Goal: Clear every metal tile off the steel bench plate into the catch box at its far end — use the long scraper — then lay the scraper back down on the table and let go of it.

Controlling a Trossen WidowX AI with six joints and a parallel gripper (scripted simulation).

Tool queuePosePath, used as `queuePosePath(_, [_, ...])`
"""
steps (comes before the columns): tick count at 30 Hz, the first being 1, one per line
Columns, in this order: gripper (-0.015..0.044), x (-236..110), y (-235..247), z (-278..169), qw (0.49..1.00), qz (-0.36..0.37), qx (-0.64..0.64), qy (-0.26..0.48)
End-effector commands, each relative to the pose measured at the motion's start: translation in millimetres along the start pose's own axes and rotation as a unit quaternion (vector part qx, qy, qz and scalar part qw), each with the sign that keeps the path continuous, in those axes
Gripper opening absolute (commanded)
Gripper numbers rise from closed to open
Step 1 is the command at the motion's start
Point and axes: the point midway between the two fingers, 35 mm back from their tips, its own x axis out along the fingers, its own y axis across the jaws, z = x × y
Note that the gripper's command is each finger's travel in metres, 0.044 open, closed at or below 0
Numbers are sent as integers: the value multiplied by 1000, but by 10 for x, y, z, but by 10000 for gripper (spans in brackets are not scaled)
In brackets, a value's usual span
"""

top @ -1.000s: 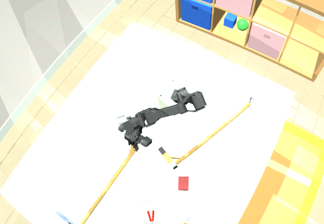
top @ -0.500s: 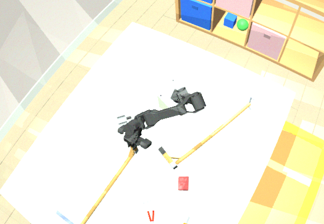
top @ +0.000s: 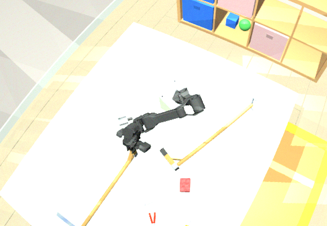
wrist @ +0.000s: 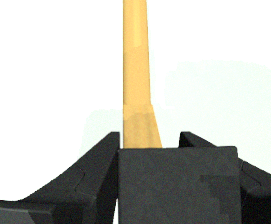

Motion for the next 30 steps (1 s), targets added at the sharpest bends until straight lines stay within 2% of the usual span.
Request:
queuePosePath(1, [0,27,-18,92,1000,-2,-3,-5])
queuePosePath(30, [0,185,-60,336,1000,-2,-4,-6])
